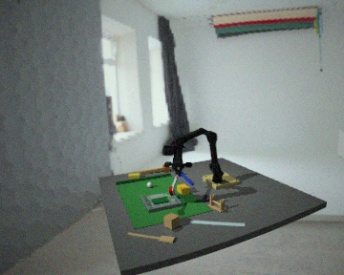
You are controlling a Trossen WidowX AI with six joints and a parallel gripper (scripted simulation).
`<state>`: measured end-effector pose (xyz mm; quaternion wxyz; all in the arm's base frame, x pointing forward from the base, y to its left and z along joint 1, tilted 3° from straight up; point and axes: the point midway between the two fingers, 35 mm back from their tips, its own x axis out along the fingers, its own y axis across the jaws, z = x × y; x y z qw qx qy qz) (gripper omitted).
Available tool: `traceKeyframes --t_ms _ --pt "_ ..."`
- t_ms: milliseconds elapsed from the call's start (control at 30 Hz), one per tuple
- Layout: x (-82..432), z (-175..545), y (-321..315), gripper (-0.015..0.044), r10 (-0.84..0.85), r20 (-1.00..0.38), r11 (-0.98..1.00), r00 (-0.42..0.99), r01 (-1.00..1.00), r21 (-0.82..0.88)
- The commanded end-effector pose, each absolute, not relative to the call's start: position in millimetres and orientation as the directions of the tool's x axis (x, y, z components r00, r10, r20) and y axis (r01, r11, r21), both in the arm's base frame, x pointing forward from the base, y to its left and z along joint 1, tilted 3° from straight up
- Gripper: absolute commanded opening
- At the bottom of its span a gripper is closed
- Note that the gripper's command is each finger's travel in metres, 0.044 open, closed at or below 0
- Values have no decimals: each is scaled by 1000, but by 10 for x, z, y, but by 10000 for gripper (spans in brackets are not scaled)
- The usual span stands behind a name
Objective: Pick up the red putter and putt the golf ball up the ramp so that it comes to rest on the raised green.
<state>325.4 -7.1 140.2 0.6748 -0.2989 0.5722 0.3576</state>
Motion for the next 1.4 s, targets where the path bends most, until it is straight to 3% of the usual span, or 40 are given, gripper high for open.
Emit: traceKeyframes --t_ms 0,733,1367 --pt "3309 1440 -320 0 121 -988 641 101 -768 0" --pt "3170 1433 -1791 0 35 -997 933 64 -360 9" --pt "2587 1380 -2873 0 23 -1000 998 1 63 23"
